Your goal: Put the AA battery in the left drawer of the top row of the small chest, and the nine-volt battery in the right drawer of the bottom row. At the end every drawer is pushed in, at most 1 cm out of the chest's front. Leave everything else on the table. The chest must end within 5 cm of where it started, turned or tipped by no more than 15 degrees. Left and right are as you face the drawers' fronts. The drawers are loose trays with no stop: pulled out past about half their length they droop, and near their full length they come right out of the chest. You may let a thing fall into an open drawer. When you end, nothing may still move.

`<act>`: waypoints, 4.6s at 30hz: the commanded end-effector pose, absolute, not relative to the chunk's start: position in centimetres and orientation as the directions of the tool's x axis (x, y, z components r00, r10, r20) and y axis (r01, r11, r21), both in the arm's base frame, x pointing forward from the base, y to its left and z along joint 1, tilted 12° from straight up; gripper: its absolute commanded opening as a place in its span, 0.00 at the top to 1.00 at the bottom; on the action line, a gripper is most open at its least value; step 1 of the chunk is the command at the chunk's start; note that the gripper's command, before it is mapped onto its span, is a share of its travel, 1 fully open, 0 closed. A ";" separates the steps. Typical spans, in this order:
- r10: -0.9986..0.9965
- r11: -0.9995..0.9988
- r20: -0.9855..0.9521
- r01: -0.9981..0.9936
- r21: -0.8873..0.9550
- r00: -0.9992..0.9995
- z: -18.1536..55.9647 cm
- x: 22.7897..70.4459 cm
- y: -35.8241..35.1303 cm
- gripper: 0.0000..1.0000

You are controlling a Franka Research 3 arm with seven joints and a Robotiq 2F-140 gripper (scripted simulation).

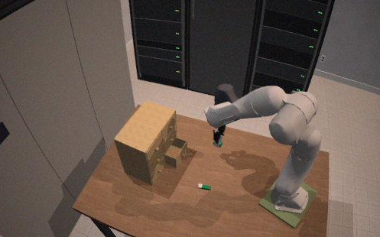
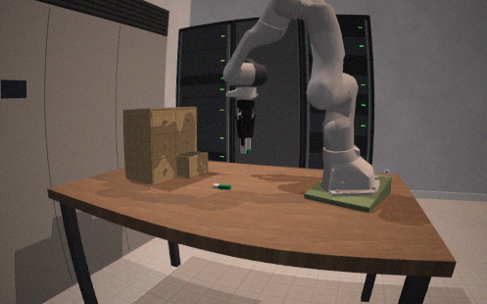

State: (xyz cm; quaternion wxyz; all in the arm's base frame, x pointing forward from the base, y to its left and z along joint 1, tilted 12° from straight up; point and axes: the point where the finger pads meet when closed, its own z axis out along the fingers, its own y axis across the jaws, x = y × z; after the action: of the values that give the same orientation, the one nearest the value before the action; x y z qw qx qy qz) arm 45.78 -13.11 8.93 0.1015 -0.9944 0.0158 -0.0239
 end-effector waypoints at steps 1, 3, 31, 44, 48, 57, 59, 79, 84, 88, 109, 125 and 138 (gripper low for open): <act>-0.047 -0.978 0.040 -0.038 -0.204 0.998 8.9 45.7 -12.9 0.86; -0.102 -0.974 0.028 -0.094 -0.207 0.994 9.0 45.8 -12.7 0.86; -0.165 -0.965 0.015 -0.158 -0.209 0.986 9.0 45.9 -12.3 0.86; -0.233 -0.951 0.000 -0.228 -0.210 0.972 9.1 46.0 -12.0 0.86; -0.233 -0.951 0.000 -0.228 -0.210 0.972 9.1 46.0 -12.0 0.86; -0.233 -0.951 0.000 -0.228 -0.210 0.972 9.1 46.0 -12.0 0.86; -0.233 -0.951 0.000 -0.228 -0.210 0.972 9.1 46.0 -12.0 0.86; -0.307 -0.929 -0.017 -0.304 -0.210 0.951 9.2 46.1 -11.6 0.86; -0.307 -0.929 -0.017 -0.304 -0.210 0.951 9.2 46.1 -11.6 0.86; -0.307 -0.929 -0.017 -0.304 -0.210 0.951 9.2 46.1 -11.6 0.86; -0.386 -0.899 -0.035 -0.385 -0.208 0.922 9.3 46.2 -11.2 0.86; -0.468 -0.860 -0.054 -0.468 -0.205 0.882 9.4 46.3 -10.7 0.86; -0.550 -0.809 -0.075 -0.553 -0.199 0.832 9.5 46.4 -10.2 0.86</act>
State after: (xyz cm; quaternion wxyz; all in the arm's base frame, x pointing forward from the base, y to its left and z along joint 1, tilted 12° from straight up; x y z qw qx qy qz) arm 46.39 -10.73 9.40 0.1056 -0.9636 0.2456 0.0011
